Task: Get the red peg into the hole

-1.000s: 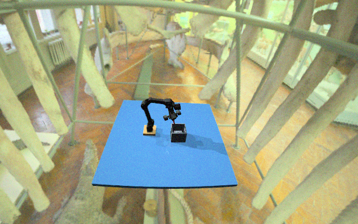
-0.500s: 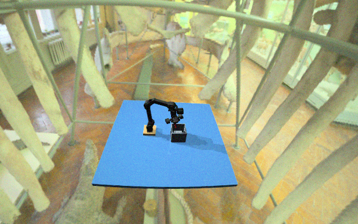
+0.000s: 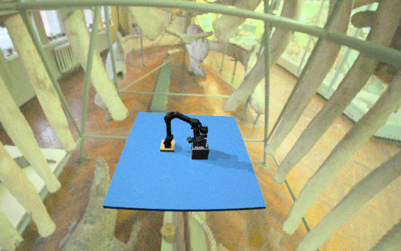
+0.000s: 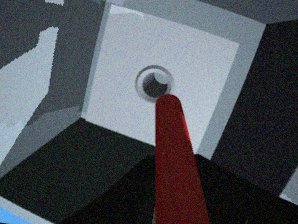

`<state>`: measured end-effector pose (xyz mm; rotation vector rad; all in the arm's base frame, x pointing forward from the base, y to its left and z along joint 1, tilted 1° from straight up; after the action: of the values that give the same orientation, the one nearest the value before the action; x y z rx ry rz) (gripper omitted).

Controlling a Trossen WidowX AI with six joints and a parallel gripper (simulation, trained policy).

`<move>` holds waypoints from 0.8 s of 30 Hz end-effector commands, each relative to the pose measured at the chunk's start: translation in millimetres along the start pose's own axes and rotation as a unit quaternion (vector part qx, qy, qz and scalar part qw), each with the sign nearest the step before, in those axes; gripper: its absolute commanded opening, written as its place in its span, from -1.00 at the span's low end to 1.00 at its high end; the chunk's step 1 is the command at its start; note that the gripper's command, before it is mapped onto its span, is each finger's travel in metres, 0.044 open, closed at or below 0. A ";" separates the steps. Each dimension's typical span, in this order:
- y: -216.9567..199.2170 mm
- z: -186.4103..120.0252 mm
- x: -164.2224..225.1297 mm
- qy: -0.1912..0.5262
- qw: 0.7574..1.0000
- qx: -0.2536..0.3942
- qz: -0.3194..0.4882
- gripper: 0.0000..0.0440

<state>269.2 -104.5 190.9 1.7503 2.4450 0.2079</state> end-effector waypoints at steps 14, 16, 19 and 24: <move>5.1 45.8 -8.6 0.028 0.999 0.001 -0.030 -1.00; 5.5 51.3 -9.1 0.029 0.999 0.002 -0.034 -1.00; 5.4 58.6 -9.7 0.030 0.999 0.006 -0.041 -1.00; 6.4 64.4 -11.0 0.033 0.998 0.014 -0.051 -0.66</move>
<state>289.0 -110.5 135.8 1.6652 2.5589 0.2284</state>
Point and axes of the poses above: the point midway between the two fingers, 35 mm back from their tips, its own z axis out along the fingers, its own y axis across the jaws, x = y × z, the point moved 5 cm from there along -z, back along the fingers, and after that the axes turned 9 degrees about -z, right-handed, at the moved point
